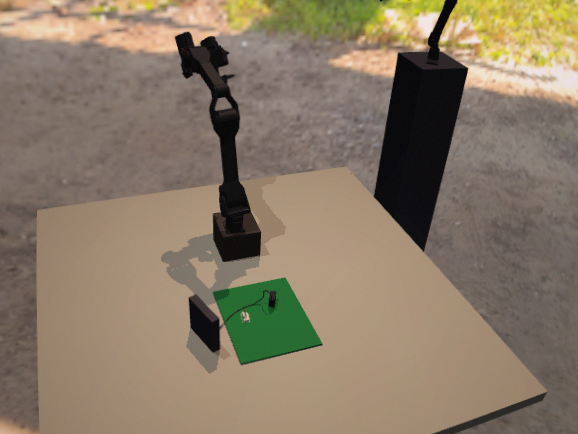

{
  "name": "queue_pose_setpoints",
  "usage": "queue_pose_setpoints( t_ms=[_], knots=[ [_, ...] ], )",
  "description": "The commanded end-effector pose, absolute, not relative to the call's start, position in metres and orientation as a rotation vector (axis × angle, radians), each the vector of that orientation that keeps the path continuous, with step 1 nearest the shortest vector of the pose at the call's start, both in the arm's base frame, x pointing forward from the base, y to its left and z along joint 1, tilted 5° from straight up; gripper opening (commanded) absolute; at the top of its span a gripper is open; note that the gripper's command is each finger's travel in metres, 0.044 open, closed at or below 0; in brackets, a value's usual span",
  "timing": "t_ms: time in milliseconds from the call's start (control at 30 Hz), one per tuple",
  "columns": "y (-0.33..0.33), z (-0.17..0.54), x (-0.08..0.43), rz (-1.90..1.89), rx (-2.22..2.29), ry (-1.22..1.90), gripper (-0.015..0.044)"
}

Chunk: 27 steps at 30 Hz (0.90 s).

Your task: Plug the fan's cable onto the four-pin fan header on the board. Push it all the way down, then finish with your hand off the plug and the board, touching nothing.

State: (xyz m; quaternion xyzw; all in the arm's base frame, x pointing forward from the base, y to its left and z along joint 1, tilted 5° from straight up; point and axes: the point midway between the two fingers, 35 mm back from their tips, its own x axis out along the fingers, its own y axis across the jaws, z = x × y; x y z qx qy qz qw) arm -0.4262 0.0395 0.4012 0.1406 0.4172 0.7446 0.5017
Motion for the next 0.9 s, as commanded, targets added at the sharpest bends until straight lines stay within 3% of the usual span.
queue_pose_setpoints(
  t_ms=[0, 233, 567, 867],
  knots=[
    [0.04, 0.401, -0.426, 1.799, 0.34, 1.008, 0.0426],
    [0.019, 0.398, -0.433, 1.879, 0.25, 1.009, 0.044],
    [-0.125, 0.362, -0.424, 2.283, -0.175, 0.941, 0.044],
    [-0.265, 0.319, -0.356, 2.663, -0.617, 0.763, 0.044]
  ],
)
